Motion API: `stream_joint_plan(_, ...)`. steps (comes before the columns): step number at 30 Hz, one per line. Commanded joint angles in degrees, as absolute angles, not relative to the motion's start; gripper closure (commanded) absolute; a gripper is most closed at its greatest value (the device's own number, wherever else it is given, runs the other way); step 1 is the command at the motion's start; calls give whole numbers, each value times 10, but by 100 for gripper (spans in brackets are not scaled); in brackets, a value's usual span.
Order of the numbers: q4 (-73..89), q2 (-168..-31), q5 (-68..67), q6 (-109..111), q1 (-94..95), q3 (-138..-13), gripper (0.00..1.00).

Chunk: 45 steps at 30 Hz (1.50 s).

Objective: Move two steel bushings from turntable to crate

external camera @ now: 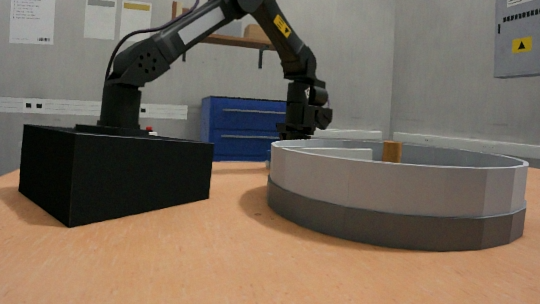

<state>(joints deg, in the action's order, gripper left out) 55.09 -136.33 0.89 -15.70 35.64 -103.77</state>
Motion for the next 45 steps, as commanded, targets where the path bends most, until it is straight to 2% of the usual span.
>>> stream_joint_plan(1, 573, -1325, 1, -153, 351, -1068, 87)
stream_joint_plan(24, 728, -1283, 1, -152, 348, -1181, 87)
stream_joint_plan(45, 740, -1283, 1, -152, 348, -1195, 87)
